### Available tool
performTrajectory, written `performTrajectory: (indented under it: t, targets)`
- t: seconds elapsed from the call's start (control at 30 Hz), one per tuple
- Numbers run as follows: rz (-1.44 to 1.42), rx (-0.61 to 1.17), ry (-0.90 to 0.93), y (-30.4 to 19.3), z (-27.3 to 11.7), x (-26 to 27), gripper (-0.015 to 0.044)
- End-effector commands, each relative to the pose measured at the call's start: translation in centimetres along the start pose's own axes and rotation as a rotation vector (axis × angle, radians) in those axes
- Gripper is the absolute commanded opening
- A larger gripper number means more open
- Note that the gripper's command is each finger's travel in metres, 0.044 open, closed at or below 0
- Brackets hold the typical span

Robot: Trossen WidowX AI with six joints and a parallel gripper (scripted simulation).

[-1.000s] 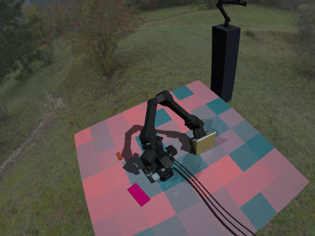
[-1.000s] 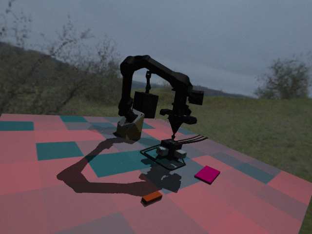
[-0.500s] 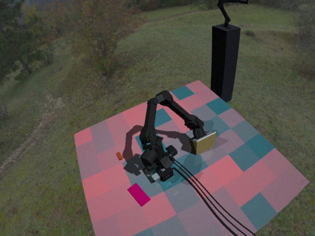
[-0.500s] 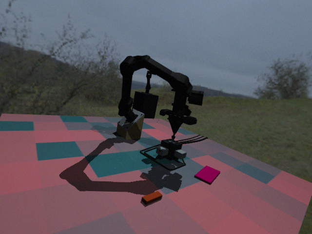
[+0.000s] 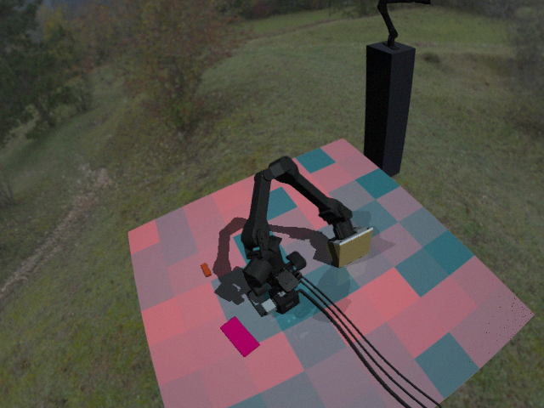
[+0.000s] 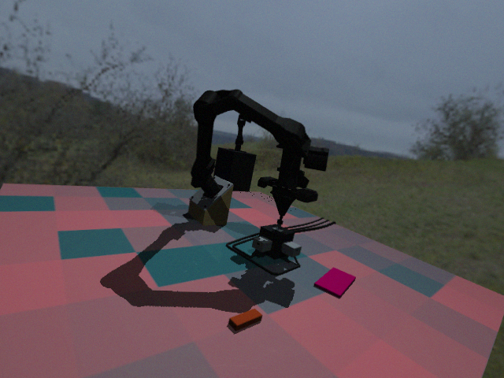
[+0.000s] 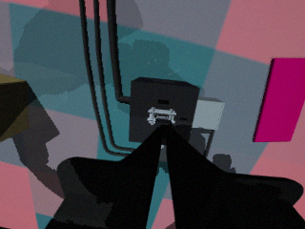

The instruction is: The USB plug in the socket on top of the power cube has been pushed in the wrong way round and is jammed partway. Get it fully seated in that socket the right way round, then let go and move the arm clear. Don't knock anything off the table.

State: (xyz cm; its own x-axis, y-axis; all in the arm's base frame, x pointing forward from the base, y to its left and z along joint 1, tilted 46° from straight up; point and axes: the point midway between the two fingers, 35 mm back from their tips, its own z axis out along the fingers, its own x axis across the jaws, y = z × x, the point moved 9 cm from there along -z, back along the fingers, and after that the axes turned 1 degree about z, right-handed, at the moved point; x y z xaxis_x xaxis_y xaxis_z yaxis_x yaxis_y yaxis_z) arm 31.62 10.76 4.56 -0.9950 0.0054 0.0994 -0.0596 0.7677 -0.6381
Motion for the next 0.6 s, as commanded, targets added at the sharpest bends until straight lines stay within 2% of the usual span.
performTrajectory:
  t: [0.0, 0.57]
  targets:
    - [-0.004, -0.002, 0.003, 0.0, 0.11, 0.06, 0.0]
    - [-0.004, -0.002, 0.003, -0.02, 0.32, 0.06, 0.0]
